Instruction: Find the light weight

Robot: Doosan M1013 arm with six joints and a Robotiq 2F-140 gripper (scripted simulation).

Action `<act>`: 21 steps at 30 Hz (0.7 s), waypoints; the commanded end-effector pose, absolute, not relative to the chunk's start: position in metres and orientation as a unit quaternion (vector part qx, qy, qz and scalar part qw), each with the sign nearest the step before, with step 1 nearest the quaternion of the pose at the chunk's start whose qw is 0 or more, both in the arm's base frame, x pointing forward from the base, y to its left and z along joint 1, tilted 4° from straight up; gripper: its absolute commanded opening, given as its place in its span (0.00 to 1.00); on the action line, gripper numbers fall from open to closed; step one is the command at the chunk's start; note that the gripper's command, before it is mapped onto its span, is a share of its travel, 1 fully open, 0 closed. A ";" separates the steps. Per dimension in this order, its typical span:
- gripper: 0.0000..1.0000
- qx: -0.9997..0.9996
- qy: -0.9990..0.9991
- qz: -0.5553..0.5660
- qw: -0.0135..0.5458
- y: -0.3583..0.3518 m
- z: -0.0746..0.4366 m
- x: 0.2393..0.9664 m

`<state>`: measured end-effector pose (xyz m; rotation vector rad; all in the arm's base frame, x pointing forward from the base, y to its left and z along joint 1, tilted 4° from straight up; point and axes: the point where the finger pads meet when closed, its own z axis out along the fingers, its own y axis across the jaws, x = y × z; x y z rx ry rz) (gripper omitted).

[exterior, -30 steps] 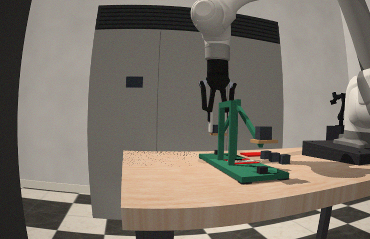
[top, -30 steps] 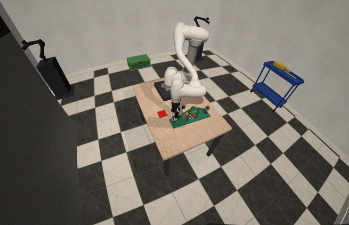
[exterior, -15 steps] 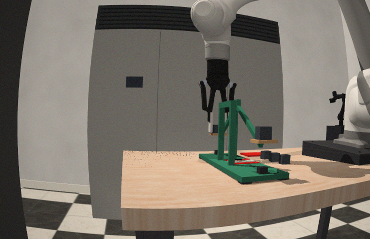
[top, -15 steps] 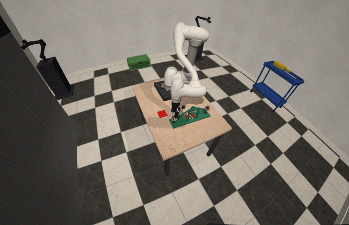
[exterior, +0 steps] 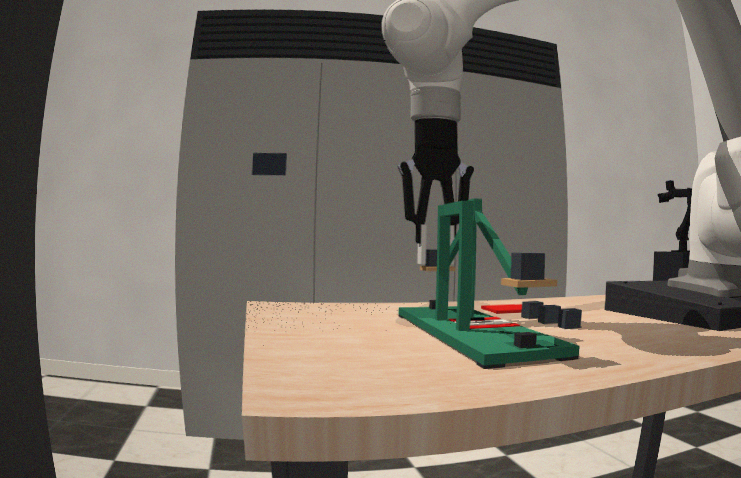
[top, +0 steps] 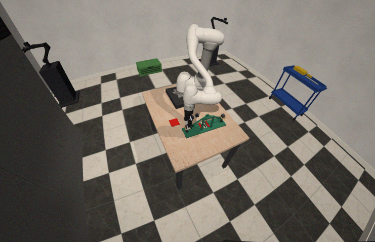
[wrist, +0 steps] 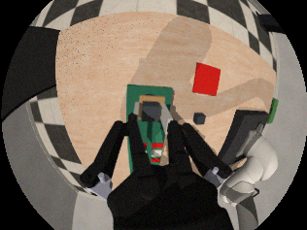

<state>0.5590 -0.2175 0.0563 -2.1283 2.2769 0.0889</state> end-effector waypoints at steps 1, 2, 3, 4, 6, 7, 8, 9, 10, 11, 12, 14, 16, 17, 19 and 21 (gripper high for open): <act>0.35 -0.682 0.730 0.030 0.014 -0.212 0.054 0.560; 0.24 -0.682 0.730 0.030 0.014 -0.212 0.054 0.560; 0.24 -0.682 0.730 0.030 0.014 -0.212 0.054 0.560; 0.24 -0.682 0.730 0.030 0.014 -0.212 0.054 0.560; 0.24 -0.682 0.730 0.030 0.014 -0.212 0.054 0.560; 0.24 -0.682 0.730 0.030 0.014 -0.212 0.054 0.560; 0.24 -0.682 0.730 0.030 0.014 -0.212 0.054 0.560; 0.24 -0.682 0.730 0.030 0.014 -0.212 0.054 0.560; 0.24 -0.682 0.730 0.030 0.014 -0.212 0.054 0.560; 0.24 -0.682 0.730 0.030 0.014 -0.212 0.054 0.560; 0.24 -0.682 0.730 0.030 0.014 -0.212 0.054 0.560; 0.24 -0.682 0.730 0.030 0.014 -0.212 0.054 0.560; 0.24 -0.682 0.730 0.030 0.014 -0.212 0.054 0.560; 0.24 -0.682 0.730 0.030 0.014 -0.212 0.054 0.560; 0.24 -0.682 0.730 0.030 0.014 -0.212 0.054 0.560; 0.24 -0.682 0.730 0.030 0.014 -0.212 0.054 0.560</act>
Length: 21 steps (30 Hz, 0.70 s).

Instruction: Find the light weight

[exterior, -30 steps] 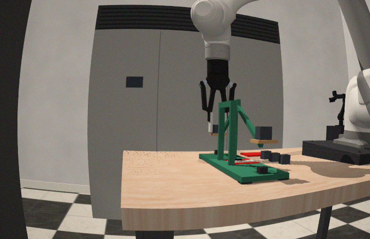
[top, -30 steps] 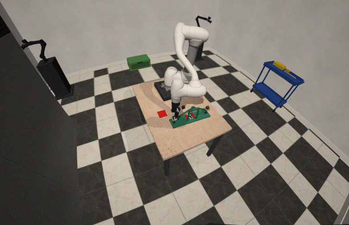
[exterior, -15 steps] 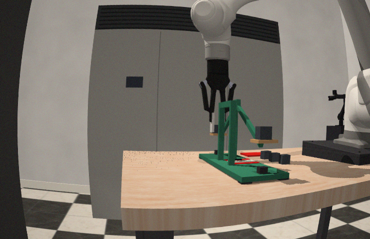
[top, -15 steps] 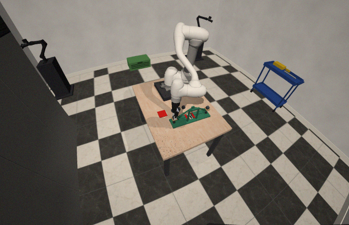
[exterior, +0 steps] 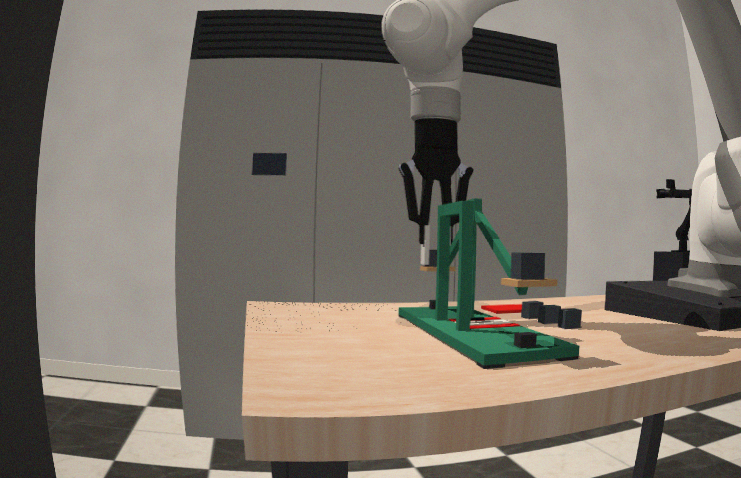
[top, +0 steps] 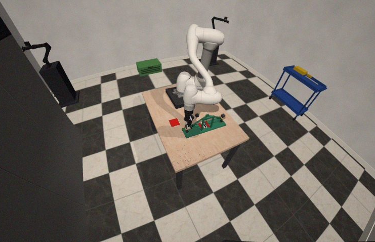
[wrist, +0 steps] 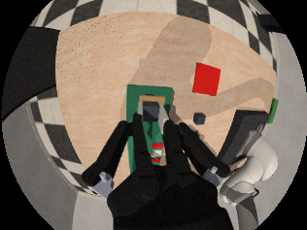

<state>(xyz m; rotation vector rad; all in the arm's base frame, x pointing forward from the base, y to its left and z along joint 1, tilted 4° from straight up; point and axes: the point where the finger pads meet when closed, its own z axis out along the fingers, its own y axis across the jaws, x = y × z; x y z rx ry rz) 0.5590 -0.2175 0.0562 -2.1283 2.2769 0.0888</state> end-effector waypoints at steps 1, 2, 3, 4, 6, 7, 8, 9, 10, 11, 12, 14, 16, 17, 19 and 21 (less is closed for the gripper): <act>0.24 -0.682 0.730 0.030 0.014 -0.212 0.054 0.560; 0.24 -0.682 0.730 0.030 0.014 -0.212 0.054 0.560; 0.24 -0.682 0.730 0.030 0.014 -0.212 0.054 0.560; 0.24 -0.682 0.730 0.030 0.014 -0.212 0.054 0.560; 0.24 -0.682 0.730 0.030 0.014 -0.212 0.054 0.560; 0.24 -0.682 0.730 0.030 0.014 -0.212 0.054 0.560; 0.24 -0.682 0.730 0.030 0.014 -0.212 0.054 0.560; 0.24 -0.682 0.730 0.030 0.014 -0.212 0.054 0.560; 0.24 -0.682 0.730 0.030 0.014 -0.212 0.054 0.560; 0.24 -0.682 0.730 0.030 0.014 -0.212 0.054 0.560; 0.24 -0.682 0.730 0.030 0.014 -0.212 0.054 0.560; 0.24 -0.682 0.730 0.030 0.014 -0.212 0.054 0.560; 0.24 -0.682 0.730 0.030 0.014 -0.212 0.055 0.560; 0.24 -0.682 0.730 0.030 0.014 -0.212 0.055 0.560; 0.24 -0.682 0.730 0.030 0.014 -0.212 0.058 0.560; 0.24 -0.682 0.730 0.030 0.014 -0.213 0.061 0.560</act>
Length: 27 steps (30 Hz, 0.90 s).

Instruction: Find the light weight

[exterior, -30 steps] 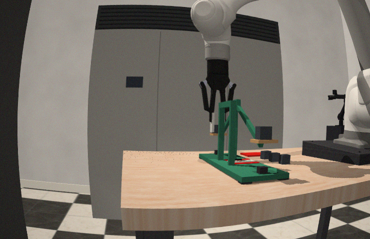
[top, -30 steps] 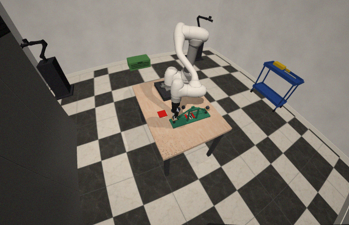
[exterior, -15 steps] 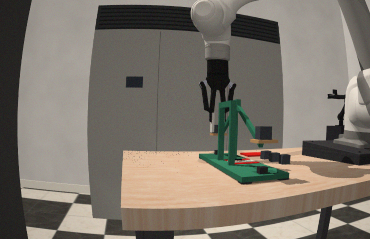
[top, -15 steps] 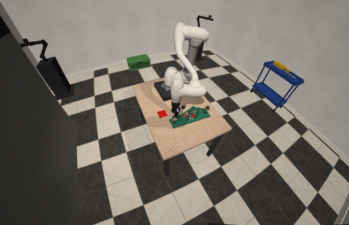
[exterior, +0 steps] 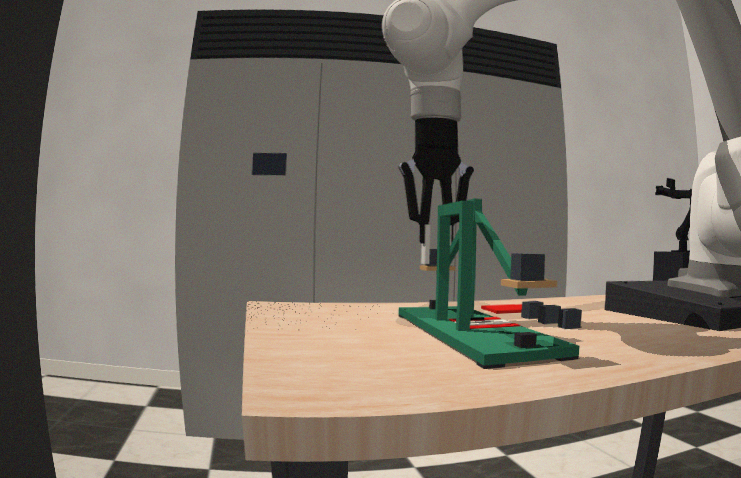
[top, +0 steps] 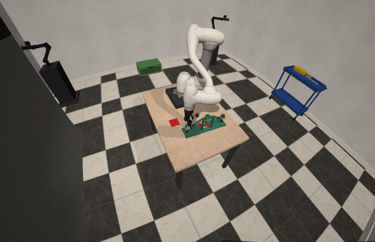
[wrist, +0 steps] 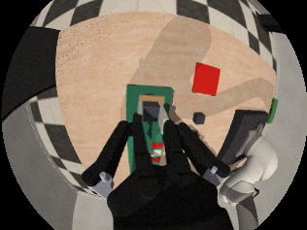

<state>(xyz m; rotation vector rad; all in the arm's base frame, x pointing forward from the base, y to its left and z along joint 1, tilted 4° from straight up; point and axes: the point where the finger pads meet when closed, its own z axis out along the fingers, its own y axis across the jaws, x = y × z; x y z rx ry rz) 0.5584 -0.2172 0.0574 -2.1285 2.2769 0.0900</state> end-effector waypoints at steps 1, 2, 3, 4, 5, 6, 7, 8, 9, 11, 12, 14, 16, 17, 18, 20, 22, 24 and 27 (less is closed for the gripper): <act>0.24 -0.682 0.730 0.030 0.014 -0.213 0.061 0.560; 0.24 -0.682 0.730 0.030 0.014 -0.213 0.064 0.560; 0.24 -0.682 0.730 0.030 0.014 -0.213 0.068 0.560; 0.24 -0.682 0.730 0.030 0.014 -0.213 0.073 0.560; 0.24 -0.682 0.730 0.030 0.014 -0.214 0.078 0.560; 0.24 -0.682 0.730 0.030 0.014 -0.214 0.083 0.560; 0.24 -0.682 0.730 0.030 0.014 -0.214 0.089 0.560; 0.24 -0.682 0.730 0.030 0.014 -0.215 0.094 0.561; 0.24 -0.682 0.730 0.030 0.014 -0.215 0.099 0.561; 0.24 -0.682 0.730 0.030 0.014 -0.216 0.109 0.561; 0.24 -0.682 0.730 0.030 0.014 -0.216 0.113 0.561; 0.24 -0.682 0.730 0.030 0.014 -0.216 0.119 0.561; 0.24 -0.682 0.730 0.030 0.014 -0.217 0.123 0.561; 0.24 -0.682 0.730 0.030 0.014 -0.217 0.123 0.561; 0.24 -0.682 0.730 0.030 0.014 -0.217 0.123 0.561; 0.24 -0.682 0.730 0.030 0.014 -0.217 0.124 0.561; 0.24 -0.682 0.730 0.030 0.014 -0.217 0.124 0.561; 0.24 -0.682 0.730 0.030 0.014 -0.217 0.124 0.561; 0.24 -0.682 0.730 0.030 0.014 -0.217 0.124 0.561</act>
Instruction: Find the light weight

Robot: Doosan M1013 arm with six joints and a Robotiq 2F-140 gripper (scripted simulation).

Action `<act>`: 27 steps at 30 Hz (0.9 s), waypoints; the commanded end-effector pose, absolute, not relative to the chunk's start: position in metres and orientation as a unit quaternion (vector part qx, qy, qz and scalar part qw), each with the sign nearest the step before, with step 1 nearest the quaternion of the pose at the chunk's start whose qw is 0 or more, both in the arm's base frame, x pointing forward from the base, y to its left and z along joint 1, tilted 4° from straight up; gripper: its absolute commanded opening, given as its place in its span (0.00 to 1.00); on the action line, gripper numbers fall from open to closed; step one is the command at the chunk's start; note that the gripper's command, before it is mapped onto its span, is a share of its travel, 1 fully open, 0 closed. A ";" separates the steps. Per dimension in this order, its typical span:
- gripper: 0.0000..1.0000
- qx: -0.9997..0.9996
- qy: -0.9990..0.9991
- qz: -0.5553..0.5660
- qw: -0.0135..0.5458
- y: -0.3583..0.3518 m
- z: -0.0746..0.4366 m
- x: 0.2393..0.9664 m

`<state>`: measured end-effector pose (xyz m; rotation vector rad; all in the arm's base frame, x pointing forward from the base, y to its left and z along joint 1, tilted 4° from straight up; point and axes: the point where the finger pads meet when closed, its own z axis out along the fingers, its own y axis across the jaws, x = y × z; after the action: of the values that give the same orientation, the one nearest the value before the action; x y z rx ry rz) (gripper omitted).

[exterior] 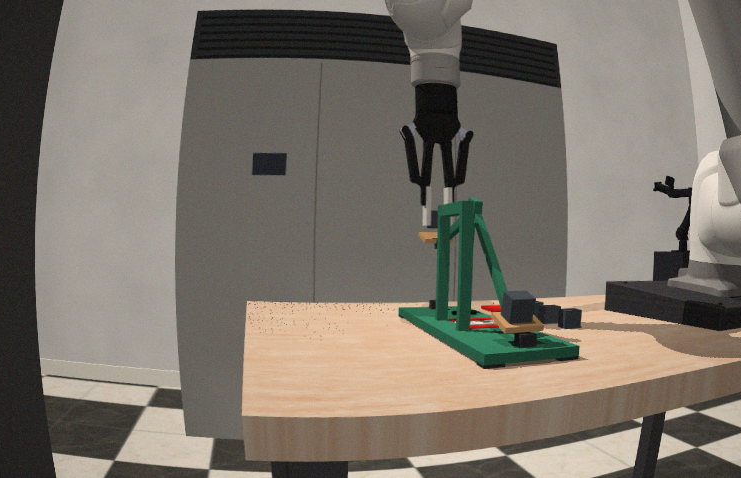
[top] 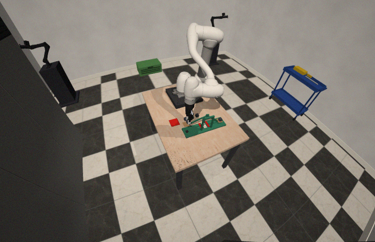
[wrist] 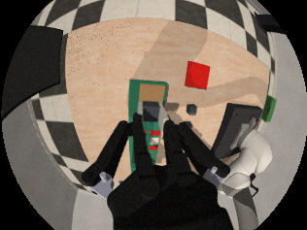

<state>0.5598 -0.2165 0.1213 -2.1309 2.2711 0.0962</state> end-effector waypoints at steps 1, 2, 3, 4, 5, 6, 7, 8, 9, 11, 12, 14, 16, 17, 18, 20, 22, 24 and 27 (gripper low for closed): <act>0.24 -0.682 0.730 0.030 0.014 -0.217 0.124 0.561; 0.24 -0.682 0.731 0.030 0.014 -0.217 0.124 0.561; 0.24 -0.680 0.732 0.030 0.014 -0.217 0.124 0.561; 0.24 -0.678 0.734 0.030 0.014 -0.217 0.124 0.561; 0.24 -0.675 0.737 0.030 0.013 -0.217 0.124 0.560; 0.24 -0.670 0.742 0.030 0.013 -0.217 0.124 0.560; 0.24 -0.670 0.742 0.030 0.013 -0.217 0.124 0.560; 0.24 -0.670 0.742 0.030 0.013 -0.217 0.124 0.560; 0.24 -0.663 0.748 0.031 0.013 -0.216 0.124 0.559; 0.24 -0.646 0.762 0.031 0.012 -0.216 0.124 0.557; 0.24 -0.636 0.771 0.031 0.012 -0.216 0.124 0.556; 0.24 -0.636 0.771 0.031 0.012 -0.215 0.125 0.533; 0.24 -0.636 0.771 0.031 0.012 -0.213 0.125 0.507; 0.24 -0.636 0.771 0.031 0.012 -0.212 0.126 0.493; 0.24 -0.636 0.771 0.031 0.012 -0.211 0.126 0.480; 0.24 -0.636 0.771 0.031 0.012 -0.210 0.127 0.455; 0.24 -0.636 0.771 0.031 0.012 -0.208 0.127 0.432; 0.24 -0.636 0.771 0.031 0.012 -0.207 0.128 0.422; 0.24 -0.636 0.771 0.031 0.012 -0.206 0.128 0.406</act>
<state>0.4313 -0.2033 0.1265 -1.9795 2.4048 0.1020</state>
